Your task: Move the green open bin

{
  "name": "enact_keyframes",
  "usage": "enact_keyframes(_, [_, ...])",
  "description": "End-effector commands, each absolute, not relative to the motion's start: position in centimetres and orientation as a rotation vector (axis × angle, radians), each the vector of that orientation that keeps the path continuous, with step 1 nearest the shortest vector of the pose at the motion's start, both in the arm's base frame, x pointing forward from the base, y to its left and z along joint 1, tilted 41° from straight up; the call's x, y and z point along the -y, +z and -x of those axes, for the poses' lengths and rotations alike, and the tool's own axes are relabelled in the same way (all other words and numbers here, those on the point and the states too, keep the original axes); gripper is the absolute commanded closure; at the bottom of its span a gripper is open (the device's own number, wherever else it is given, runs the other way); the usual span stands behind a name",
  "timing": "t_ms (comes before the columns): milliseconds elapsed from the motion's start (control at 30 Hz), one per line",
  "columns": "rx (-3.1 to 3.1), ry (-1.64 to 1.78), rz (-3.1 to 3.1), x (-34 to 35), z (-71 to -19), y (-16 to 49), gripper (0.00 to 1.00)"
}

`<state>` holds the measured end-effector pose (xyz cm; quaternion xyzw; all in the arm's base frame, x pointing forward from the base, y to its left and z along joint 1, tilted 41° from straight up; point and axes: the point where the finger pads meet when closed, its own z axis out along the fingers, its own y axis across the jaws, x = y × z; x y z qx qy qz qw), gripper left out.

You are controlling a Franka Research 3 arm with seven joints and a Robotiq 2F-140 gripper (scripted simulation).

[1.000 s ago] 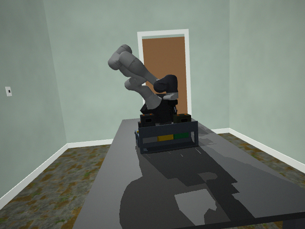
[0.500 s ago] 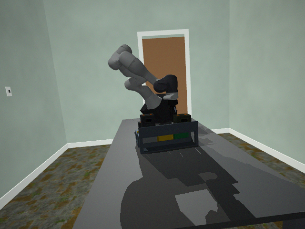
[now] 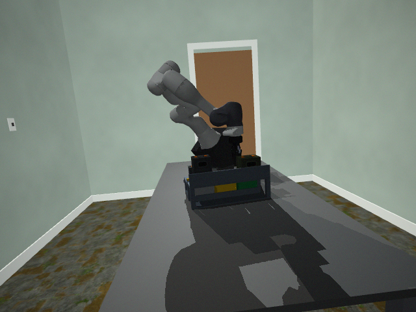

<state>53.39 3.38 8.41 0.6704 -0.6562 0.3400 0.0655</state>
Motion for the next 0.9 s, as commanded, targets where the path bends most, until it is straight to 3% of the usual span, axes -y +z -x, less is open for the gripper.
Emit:
enact_keyframes(0, [1.978,1.027,-2.025,-3.43,-53.44,8.42,1.00])
enact_keyframes(867, [1.971,1.031,-2.032,-3.53,-53.65,8.40,1.00])
